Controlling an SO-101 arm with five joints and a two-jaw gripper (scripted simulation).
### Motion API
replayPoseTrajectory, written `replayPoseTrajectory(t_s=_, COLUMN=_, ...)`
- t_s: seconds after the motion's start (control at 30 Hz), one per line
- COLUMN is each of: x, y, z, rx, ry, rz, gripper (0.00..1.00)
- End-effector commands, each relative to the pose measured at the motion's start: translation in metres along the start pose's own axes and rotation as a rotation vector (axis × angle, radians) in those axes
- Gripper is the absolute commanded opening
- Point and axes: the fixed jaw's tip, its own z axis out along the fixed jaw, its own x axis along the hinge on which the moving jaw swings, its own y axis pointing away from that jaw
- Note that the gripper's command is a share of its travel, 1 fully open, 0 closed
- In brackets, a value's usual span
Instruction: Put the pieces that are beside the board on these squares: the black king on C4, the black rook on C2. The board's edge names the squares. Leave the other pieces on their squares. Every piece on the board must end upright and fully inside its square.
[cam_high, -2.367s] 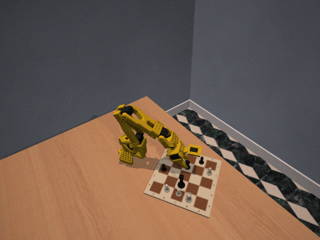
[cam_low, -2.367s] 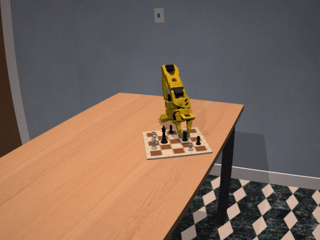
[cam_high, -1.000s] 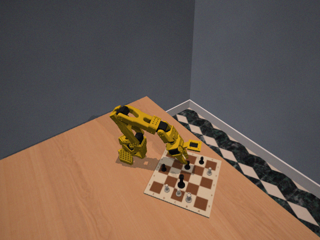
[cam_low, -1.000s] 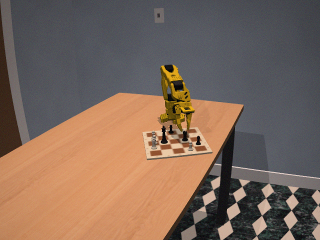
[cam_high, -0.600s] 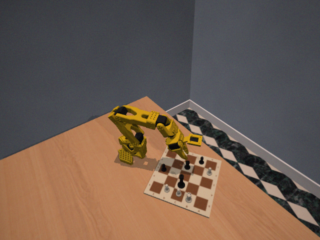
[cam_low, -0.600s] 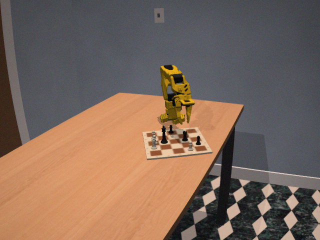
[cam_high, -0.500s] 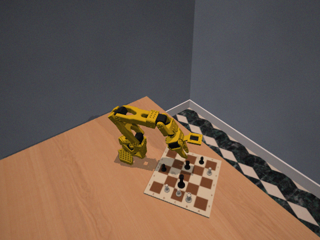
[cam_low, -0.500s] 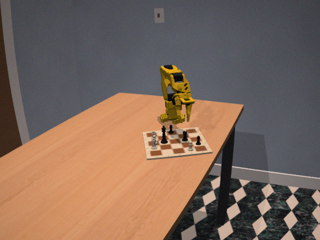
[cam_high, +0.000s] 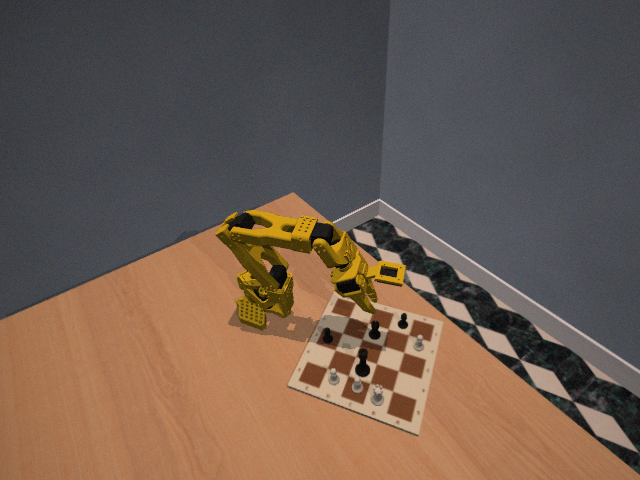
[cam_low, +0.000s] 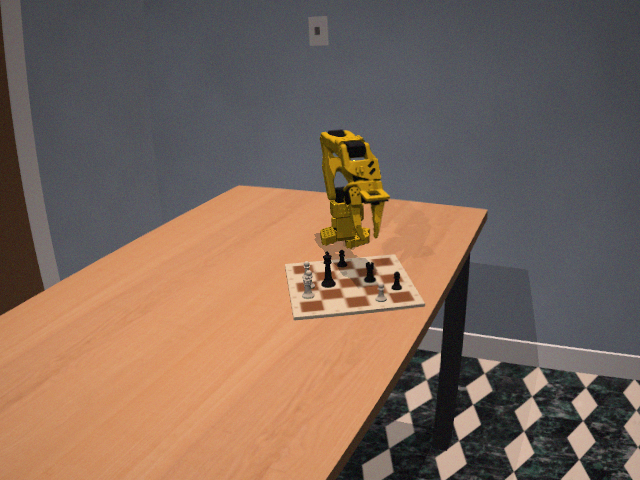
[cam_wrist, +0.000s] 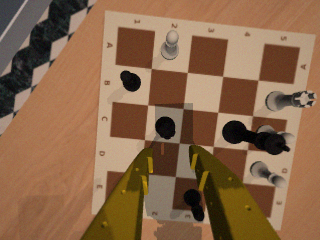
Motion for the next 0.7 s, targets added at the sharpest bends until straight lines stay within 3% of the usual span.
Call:
replayPoseTrajectory(t_s=0.0, x=-0.003, y=-0.001, z=-0.003, rx=0.002, ry=-0.017, rz=0.014, gripper=0.12)
replayPoseTrajectory(t_s=0.4, x=-0.003, y=-0.024, z=-0.004, rx=0.058, ry=0.001, rz=0.106, gripper=0.14)
replayPoseTrajectory(t_s=0.67, x=0.006, y=-0.075, z=-0.012, rx=0.179, ry=0.044, rz=0.324, gripper=0.18)
